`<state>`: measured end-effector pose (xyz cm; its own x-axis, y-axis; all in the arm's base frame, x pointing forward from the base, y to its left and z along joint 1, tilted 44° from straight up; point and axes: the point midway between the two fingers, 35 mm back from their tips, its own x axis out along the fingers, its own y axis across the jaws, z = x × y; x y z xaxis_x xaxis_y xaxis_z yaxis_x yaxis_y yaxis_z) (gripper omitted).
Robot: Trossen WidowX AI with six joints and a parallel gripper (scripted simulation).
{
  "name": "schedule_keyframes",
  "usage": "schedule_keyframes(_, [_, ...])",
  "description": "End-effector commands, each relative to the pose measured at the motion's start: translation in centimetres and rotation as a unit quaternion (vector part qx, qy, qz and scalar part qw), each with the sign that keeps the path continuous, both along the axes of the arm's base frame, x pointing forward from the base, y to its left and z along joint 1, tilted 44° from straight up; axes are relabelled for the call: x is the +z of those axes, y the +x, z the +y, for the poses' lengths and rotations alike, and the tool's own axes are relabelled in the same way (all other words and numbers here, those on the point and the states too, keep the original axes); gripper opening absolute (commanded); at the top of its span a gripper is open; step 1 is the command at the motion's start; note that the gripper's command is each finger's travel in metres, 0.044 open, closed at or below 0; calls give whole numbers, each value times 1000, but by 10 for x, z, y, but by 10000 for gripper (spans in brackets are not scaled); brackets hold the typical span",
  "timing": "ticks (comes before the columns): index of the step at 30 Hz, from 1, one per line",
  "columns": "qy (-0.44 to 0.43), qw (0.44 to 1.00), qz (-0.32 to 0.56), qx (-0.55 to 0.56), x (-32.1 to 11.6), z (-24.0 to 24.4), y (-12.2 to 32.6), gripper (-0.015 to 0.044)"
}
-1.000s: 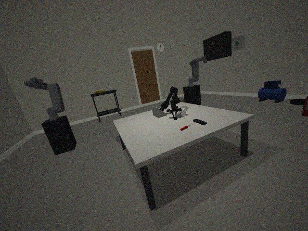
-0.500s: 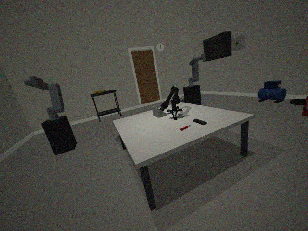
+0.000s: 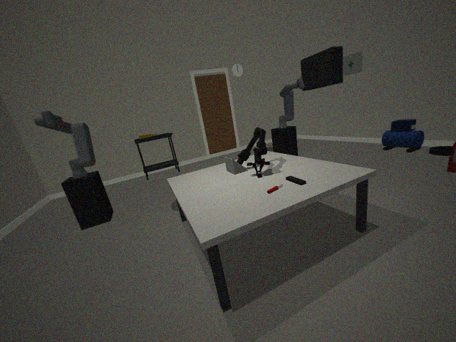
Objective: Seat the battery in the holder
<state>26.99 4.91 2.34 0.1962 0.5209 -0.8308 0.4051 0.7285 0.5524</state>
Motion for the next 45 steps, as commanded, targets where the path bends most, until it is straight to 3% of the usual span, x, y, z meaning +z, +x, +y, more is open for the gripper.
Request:
schedule_keyframes(1, [7,1000,16,9,-2,2,-3,76])
schedule_keyframes(45, [40,992,93,75,-5,3,8,76])
